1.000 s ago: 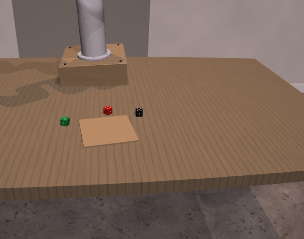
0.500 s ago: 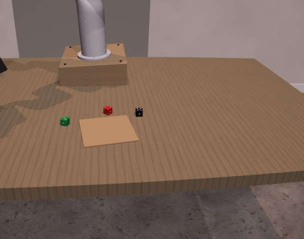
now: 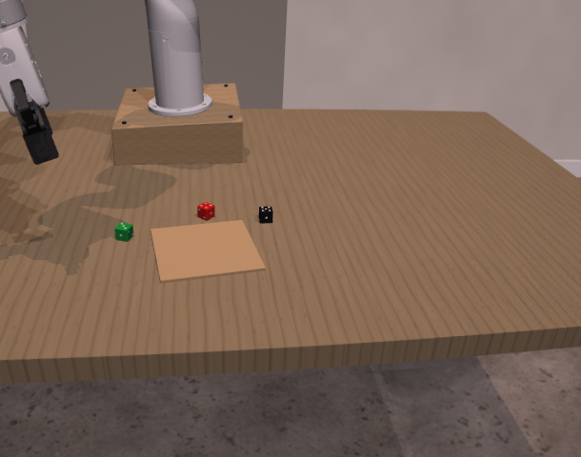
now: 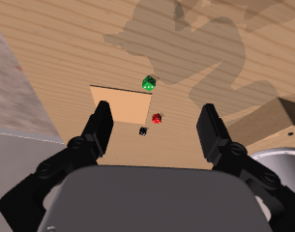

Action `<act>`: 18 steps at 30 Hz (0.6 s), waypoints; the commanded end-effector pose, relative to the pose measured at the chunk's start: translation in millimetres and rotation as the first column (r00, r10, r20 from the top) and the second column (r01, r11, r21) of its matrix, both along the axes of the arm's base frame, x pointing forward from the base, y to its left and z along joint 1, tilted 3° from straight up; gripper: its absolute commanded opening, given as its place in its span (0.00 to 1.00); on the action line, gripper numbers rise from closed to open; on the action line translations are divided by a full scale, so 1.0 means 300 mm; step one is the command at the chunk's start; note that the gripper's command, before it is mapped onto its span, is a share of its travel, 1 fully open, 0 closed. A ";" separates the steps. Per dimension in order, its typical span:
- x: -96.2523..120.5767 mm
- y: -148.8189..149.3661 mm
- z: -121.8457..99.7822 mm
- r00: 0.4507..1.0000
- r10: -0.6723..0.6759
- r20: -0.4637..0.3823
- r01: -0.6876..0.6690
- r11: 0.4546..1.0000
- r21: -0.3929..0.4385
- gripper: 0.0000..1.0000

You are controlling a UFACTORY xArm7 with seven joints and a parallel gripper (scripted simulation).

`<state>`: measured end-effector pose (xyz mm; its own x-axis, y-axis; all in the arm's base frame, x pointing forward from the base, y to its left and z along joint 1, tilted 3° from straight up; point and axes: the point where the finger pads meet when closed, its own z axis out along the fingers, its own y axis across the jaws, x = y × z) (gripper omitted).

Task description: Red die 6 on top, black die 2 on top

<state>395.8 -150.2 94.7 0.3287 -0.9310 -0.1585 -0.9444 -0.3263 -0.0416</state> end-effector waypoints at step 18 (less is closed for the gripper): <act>-0.025 0.243 0.006 0.884 0.467 0.022 -0.451 0.864 -0.224 1.00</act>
<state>387.4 -79.4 94.7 0.7184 -0.6941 0.0455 -0.6951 -0.7188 0.0099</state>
